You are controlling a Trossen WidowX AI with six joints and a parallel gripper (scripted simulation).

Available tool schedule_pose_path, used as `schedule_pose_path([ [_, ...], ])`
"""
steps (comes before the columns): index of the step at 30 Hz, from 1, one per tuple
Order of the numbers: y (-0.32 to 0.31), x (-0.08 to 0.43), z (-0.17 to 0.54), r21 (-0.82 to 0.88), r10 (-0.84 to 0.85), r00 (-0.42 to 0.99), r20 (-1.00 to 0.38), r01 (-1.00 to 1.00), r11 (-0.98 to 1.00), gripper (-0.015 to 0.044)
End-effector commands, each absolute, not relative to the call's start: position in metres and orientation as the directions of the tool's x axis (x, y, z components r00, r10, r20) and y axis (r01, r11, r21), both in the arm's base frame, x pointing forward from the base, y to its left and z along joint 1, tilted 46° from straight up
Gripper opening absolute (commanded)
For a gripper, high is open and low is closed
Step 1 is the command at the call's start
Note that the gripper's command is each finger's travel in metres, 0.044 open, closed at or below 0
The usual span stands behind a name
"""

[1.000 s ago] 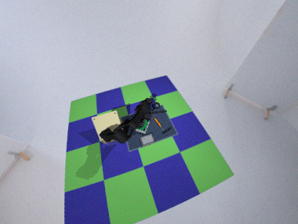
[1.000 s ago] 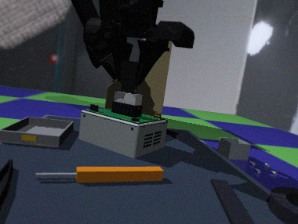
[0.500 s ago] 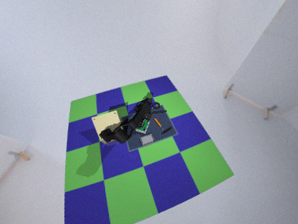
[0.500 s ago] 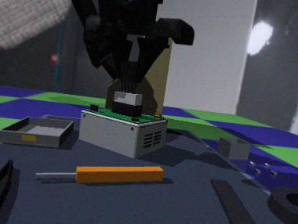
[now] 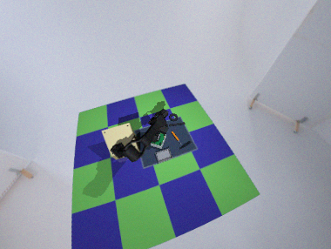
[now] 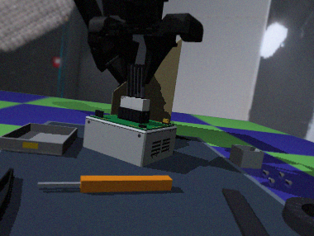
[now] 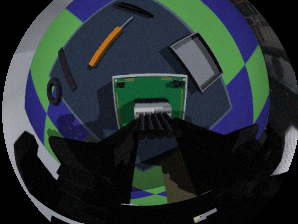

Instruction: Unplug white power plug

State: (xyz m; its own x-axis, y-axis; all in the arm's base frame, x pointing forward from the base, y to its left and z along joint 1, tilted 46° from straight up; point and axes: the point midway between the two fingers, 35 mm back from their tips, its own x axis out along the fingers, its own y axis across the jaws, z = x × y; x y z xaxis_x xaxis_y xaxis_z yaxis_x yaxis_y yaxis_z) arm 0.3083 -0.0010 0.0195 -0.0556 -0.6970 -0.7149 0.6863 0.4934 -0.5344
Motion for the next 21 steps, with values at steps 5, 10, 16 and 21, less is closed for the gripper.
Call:
schedule_pose_path([
  [5, 0.008, 0.303, 0.036, -0.456, -0.641, 0.027, -0.767, 0.68, 0.574, 0.0],
  [10, 0.014, 0.31, 0.031, -0.548, -0.708, -0.058, -0.704, 0.678, 0.49, 0.0],
  [16, 0.021, 0.318, 0.026, -0.637, -0.767, -0.149, -0.625, 0.665, 0.39, 0.0],
  [21, 0.019, 0.315, 0.029, -0.606, -0.747, -0.116, -0.655, 0.671, 0.427, 0.0],
])
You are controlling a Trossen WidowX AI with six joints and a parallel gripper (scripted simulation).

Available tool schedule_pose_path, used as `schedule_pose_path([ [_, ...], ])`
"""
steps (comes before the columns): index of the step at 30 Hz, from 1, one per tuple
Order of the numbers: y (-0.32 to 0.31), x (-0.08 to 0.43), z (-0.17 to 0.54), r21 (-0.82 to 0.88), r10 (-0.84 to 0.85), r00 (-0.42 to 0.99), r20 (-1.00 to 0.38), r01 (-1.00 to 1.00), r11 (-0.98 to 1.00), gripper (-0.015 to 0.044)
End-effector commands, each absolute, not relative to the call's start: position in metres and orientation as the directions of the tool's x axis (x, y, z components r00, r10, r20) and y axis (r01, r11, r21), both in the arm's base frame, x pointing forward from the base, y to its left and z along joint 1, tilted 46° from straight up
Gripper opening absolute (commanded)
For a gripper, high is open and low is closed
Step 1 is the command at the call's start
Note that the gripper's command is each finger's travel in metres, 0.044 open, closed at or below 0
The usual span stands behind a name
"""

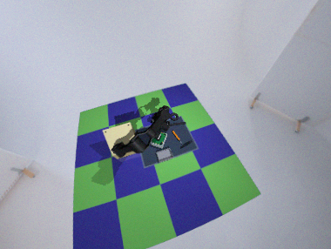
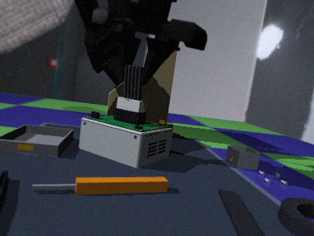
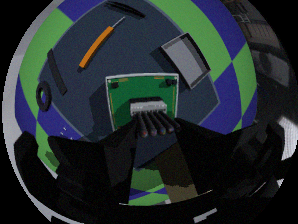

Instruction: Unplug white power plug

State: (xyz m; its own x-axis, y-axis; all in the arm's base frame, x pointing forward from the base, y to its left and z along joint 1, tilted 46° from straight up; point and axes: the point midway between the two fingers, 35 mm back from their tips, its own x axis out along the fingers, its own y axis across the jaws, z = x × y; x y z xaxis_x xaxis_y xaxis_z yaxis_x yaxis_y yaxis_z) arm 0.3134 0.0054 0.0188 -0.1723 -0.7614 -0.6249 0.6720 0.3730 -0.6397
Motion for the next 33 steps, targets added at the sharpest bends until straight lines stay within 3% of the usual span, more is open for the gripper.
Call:
schedule_pose_path([
  [1, 0.018, 0.313, 0.03, -0.588, -0.735, -0.098, -0.671, 0.674, 0.447, 0.0],
  [10, 0.012, 0.302, 0.041, -0.446, -0.633, 0.036, -0.774, 0.679, 0.583, 0.0],
  [17, 0.019, 0.31, 0.036, -0.547, -0.707, -0.058, -0.705, 0.678, 0.49, 0.0],
  [33, 0.012, 0.31, 0.029, -0.548, -0.707, -0.058, -0.705, 0.678, 0.49, 0.0],
])
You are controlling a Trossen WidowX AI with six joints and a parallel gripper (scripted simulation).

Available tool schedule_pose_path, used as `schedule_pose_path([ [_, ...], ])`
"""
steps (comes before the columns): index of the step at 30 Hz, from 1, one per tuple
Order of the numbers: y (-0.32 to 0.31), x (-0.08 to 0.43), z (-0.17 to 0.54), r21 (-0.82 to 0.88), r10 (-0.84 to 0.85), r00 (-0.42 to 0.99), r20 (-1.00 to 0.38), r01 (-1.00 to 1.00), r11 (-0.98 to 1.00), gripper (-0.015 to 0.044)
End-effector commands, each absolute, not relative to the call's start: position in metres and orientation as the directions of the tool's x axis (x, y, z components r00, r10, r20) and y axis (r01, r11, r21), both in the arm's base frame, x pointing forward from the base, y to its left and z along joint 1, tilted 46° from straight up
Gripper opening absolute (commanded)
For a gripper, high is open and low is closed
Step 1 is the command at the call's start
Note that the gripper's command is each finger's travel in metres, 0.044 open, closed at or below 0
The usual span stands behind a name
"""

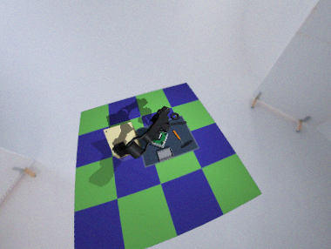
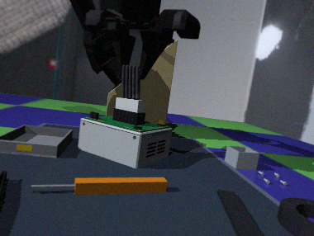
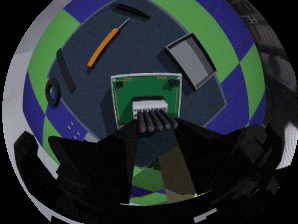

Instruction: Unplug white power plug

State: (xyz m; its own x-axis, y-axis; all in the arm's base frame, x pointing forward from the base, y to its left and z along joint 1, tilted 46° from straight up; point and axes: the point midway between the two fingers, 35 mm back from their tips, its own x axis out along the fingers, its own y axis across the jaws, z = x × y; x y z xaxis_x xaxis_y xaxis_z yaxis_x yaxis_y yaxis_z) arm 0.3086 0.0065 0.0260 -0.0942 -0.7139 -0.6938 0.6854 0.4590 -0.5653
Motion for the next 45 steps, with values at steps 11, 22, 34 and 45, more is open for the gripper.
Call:
schedule_pose_path([
  [11, 0.004, 0.309, 0.021, -0.548, -0.707, -0.058, -0.704, 0.678, 0.49, 0.0184],
  [22, -0.001, 0.309, 0.016, -0.548, -0.708, -0.058, -0.704, 0.678, 0.49, 0.0251],
  [34, -0.009, 0.308, 0.008, -0.548, -0.708, -0.058, -0.704, 0.678, 0.489, 0.0198],
  [45, -0.009, 0.308, 0.008, -0.548, -0.708, -0.058, -0.704, 0.678, 0.489, 0.0],
])
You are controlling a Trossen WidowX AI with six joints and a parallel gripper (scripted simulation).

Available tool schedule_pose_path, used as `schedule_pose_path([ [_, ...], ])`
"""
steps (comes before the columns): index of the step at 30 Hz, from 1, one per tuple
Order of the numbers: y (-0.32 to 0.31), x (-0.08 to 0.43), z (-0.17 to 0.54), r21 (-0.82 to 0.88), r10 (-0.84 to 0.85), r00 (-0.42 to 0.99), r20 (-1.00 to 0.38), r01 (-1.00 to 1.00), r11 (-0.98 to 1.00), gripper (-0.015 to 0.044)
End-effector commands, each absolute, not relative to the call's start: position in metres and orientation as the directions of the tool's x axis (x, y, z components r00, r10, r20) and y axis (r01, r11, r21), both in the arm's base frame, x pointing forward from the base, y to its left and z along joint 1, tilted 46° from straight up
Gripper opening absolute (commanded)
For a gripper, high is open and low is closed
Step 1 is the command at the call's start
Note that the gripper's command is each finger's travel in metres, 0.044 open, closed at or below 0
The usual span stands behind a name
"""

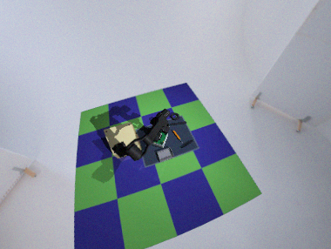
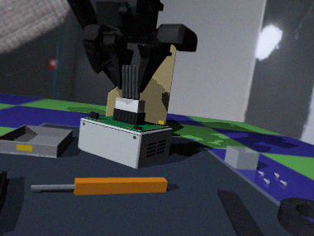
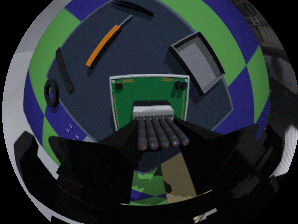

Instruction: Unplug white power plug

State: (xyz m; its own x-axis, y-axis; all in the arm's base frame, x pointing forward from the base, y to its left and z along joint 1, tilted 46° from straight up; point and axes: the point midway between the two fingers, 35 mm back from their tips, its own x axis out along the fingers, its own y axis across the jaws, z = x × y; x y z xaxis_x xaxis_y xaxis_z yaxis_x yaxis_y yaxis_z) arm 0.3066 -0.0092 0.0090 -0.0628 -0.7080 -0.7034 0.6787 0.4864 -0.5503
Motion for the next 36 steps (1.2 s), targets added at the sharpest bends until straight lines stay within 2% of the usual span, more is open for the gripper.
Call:
schedule_pose_path([
  [1, -0.009, 0.308, 0.008, -0.548, -0.708, -0.058, -0.704, 0.678, 0.489, 0.0],
  [11, -0.002, 0.309, 0.015, -0.55, -0.709, -0.06, -0.702, 0.678, 0.487, 0.0],
  [19, 0.01, 0.314, 0.019, -0.607, -0.748, -0.117, -0.654, 0.671, 0.426, 0.0],
  [30, 0.002, 0.302, 0.031, -0.446, -0.633, 0.036, -0.773, 0.679, 0.583, 0.0],
  [36, 0.008, 0.308, 0.027, -0.526, -0.692, -0.037, -0.721, 0.68, 0.512, 0.0],
])
